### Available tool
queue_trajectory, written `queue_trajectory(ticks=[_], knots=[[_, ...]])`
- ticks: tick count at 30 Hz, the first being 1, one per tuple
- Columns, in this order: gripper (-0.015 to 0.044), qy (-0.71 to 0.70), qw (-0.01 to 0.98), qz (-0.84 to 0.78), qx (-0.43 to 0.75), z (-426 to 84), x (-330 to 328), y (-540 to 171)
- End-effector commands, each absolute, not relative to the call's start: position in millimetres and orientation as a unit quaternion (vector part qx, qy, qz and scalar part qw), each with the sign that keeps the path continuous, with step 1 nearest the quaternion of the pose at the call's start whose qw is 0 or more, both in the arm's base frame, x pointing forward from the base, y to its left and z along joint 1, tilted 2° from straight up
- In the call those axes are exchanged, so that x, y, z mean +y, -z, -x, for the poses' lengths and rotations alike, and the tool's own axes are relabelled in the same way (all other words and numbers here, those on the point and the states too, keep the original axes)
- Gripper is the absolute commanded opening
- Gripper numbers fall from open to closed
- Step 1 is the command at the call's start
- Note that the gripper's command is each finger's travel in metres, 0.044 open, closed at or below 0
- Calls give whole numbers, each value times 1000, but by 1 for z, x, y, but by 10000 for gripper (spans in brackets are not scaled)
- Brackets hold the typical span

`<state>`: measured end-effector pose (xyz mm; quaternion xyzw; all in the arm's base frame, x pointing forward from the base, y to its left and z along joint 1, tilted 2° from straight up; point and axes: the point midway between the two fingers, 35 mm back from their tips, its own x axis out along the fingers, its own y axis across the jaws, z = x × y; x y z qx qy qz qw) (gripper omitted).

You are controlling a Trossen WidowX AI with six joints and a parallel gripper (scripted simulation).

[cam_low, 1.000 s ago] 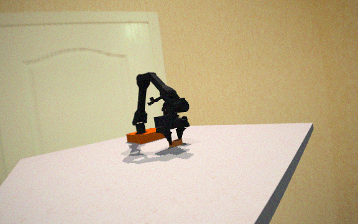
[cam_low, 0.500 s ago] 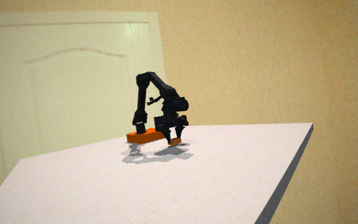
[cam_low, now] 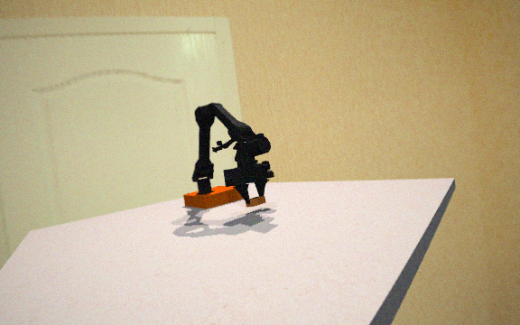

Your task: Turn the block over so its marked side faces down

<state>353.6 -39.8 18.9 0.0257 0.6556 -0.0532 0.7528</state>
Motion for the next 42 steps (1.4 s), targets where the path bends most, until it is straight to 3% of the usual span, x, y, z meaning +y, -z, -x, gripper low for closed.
queue_trajectory(ticks=[1, 42], knots=[[0, 53, 772, -25, 633, -353, -39, -18], [0, 58, 917, -10, 396, -359, -40, 4]])
